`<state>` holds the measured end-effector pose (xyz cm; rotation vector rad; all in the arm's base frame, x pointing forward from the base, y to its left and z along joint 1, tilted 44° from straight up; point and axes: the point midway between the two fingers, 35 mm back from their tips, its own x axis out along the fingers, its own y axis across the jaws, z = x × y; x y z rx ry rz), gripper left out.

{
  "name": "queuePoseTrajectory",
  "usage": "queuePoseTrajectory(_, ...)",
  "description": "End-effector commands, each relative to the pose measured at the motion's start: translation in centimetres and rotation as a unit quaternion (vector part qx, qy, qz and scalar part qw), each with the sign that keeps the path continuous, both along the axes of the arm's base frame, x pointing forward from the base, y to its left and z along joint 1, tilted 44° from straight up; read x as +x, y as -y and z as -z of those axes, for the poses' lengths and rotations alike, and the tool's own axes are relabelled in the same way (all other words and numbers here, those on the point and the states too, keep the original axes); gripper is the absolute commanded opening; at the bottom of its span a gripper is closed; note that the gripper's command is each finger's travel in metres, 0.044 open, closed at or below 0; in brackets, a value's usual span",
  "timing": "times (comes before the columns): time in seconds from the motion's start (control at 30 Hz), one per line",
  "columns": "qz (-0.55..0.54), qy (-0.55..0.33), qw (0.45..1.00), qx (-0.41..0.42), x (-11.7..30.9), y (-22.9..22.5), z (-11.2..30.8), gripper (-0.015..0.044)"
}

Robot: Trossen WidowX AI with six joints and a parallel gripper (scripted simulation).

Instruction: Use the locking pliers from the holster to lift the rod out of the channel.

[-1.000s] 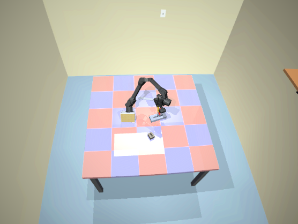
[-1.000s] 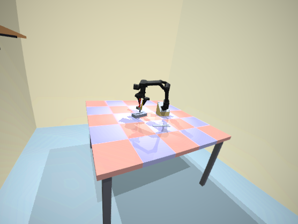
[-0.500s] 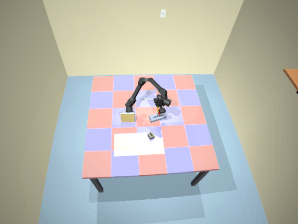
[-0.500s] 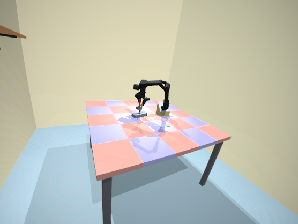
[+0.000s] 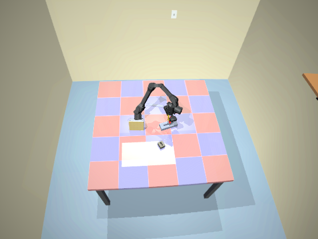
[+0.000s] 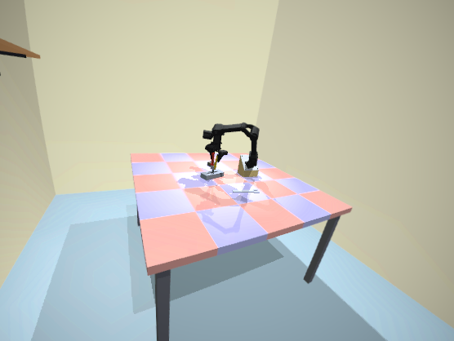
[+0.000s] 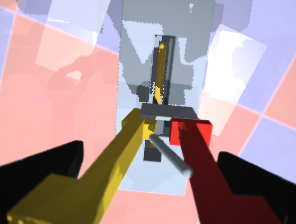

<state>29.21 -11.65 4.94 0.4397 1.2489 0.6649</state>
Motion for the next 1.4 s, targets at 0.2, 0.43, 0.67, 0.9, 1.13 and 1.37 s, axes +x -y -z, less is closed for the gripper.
queuePoseTrajectory(0.2, 0.005, 0.001, 1.0, 0.001, 0.3, -0.6, 0.6, 0.0322)
queuePoseTrajectory(0.43, 0.005, 0.001, 1.0, 0.001, 0.4, -1.1, 1.1, 0.0322)
queuePoseTrajectory(0.67, 0.005, 0.001, 1.0, 0.001, 0.5, -1.4, 1.5, 0.0319)
queuePoseTrajectory(0.9, 0.005, 0.001, 1.0, 0.001, 0.5, -1.5, 1.6, 0.031)
queuePoseTrajectory(1.13, 0.005, 0.001, 1.0, 0.001, 0.5, -1.4, 1.6, 0.0301)
queuePoseTrajectory(1.37, 0.005, 0.001, 1.0, 0.001, 0.5, -1.3, 1.7, 0.0291)
